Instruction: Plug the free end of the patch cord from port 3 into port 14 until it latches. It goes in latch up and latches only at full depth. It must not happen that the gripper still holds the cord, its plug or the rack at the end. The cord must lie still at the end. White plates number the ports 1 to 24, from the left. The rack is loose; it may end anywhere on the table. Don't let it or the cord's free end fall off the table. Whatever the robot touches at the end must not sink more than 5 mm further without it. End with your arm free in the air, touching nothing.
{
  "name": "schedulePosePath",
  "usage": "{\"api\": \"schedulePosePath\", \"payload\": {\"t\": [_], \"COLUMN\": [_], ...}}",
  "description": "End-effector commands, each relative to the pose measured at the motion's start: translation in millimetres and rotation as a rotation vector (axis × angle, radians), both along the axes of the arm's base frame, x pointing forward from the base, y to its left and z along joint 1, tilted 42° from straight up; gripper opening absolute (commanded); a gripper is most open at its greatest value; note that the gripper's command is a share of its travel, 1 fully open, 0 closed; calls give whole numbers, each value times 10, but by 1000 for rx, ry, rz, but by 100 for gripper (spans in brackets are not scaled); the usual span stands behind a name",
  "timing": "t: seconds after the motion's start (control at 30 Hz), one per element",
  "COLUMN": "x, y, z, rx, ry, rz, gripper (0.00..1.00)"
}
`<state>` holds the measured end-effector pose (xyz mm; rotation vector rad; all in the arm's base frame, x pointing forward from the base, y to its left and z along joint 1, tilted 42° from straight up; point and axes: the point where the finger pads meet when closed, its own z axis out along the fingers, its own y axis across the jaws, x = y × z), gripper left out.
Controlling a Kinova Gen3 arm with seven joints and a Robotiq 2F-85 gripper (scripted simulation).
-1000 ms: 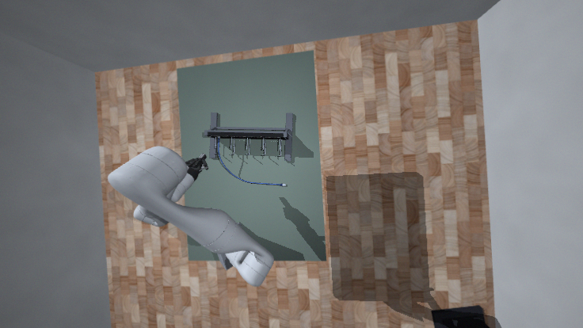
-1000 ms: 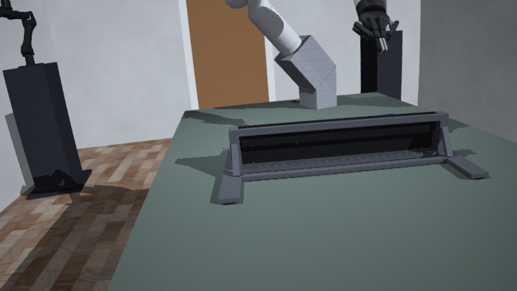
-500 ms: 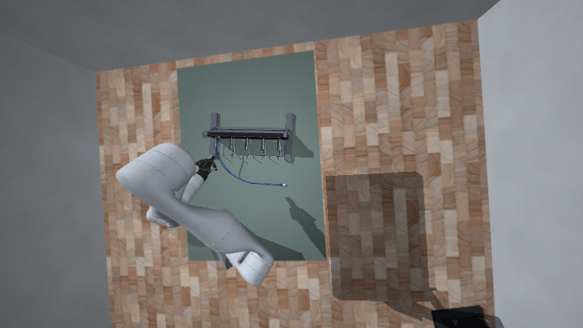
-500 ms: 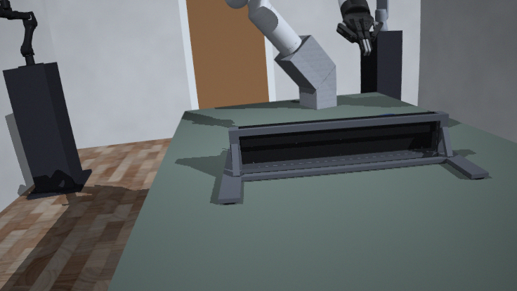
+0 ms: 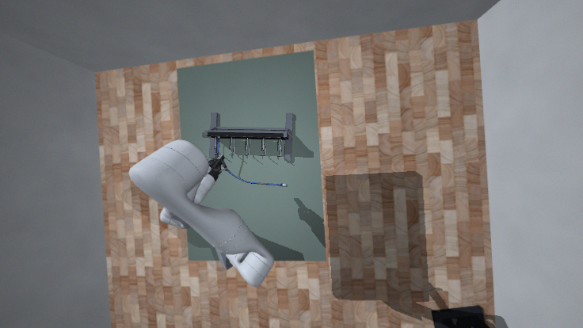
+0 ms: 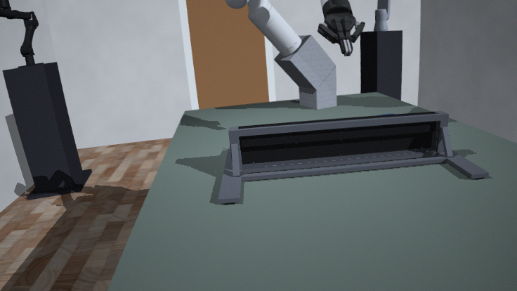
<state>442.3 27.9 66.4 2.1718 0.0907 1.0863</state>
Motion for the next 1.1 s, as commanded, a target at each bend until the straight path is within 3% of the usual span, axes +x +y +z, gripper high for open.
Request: {"api": "schedulePosePath", "payload": {"t": [0.0, 0.47, 1.07], "x": [3, 108, 819], "y": [-19, -101, -642], "z": [41, -17, -412], "rx": [3, 3, 3], "ry": [-4, -4, -4], "rz": [-1, -1, -1], "gripper": [0, 0, 0]}}
